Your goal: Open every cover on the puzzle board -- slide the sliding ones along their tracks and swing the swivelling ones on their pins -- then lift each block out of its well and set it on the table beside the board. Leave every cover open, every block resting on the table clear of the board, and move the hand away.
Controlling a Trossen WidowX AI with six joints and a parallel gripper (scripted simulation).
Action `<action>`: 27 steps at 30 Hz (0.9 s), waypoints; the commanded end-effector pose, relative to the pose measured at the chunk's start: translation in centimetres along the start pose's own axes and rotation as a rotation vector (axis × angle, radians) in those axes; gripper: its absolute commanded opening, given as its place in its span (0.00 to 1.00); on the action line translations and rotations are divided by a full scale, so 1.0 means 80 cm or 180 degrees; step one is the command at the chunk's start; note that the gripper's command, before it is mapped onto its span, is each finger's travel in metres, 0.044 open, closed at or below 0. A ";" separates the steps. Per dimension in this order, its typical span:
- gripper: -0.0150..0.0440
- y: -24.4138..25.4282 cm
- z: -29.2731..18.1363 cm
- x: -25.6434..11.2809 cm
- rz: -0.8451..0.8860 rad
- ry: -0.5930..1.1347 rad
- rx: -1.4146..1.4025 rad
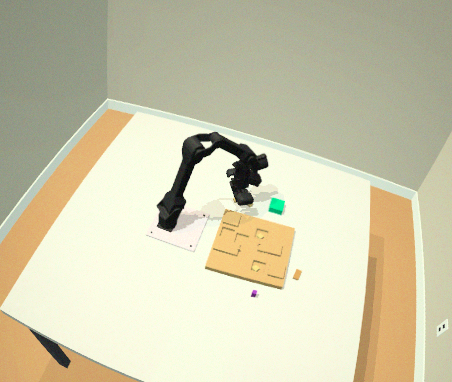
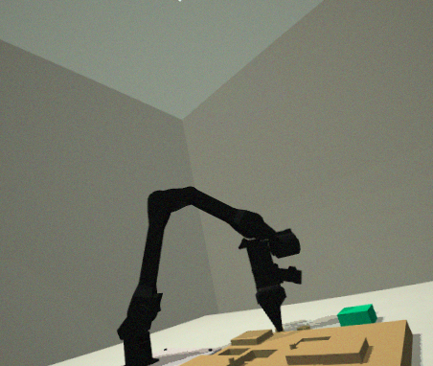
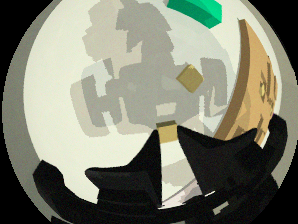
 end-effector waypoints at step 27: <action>1.00 0.001 0.002 -0.043 -0.0005 0.0013 0.0008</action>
Point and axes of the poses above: the point midway between the two fingers, 35 mm back from their tips, its own x axis out along the fingers, its own y axis across the jaws, z = x × y, the point moved 1 cm from there along -x, back along the fingers, and after that the axes turned 14 degrees about x, right-handed, at the moved point
